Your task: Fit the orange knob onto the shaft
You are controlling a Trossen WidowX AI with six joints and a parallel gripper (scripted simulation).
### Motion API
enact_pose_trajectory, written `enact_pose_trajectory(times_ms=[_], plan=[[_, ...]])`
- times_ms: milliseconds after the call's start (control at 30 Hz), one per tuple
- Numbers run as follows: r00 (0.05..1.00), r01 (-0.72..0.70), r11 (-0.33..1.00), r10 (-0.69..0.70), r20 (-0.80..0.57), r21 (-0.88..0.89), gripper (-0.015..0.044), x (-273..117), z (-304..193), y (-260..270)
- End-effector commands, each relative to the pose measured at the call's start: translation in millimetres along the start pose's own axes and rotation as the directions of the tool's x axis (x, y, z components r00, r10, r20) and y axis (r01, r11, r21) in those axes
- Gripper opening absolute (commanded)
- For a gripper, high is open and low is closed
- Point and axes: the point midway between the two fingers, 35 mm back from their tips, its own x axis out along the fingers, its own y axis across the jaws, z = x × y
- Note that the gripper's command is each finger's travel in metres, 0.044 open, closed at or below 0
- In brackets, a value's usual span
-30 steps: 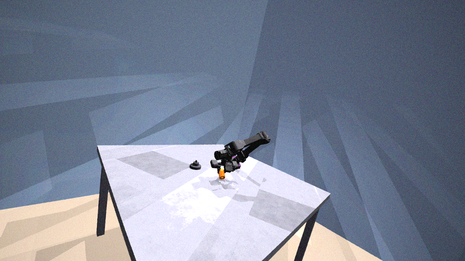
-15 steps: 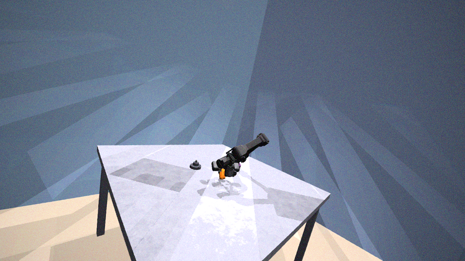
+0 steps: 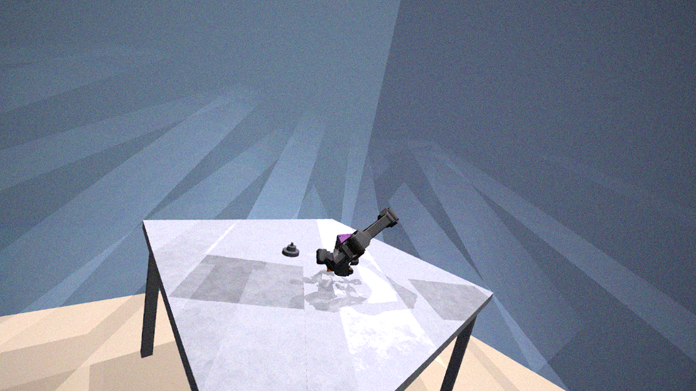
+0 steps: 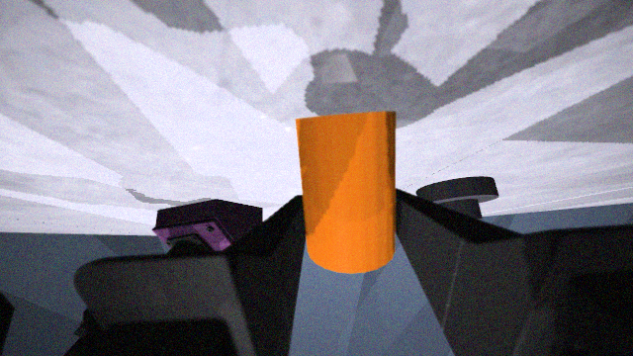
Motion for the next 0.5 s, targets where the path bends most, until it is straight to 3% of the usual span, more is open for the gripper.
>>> enact_pose_trajectory(times_ms=[0,167,467], plan=[[0.997,0.004,1.0,-0.004,-0.082,-0.001,0.0179,-2.6,4.1,0.0],[0.988,0.0,1.0,0.0,-0.152,-0.002,0.0179,-5.5,8.5,0.0],[0.988,0.007,1.0,-0.007,-0.153,-0.002,0.0179,-7.8,10.3,0.2]])
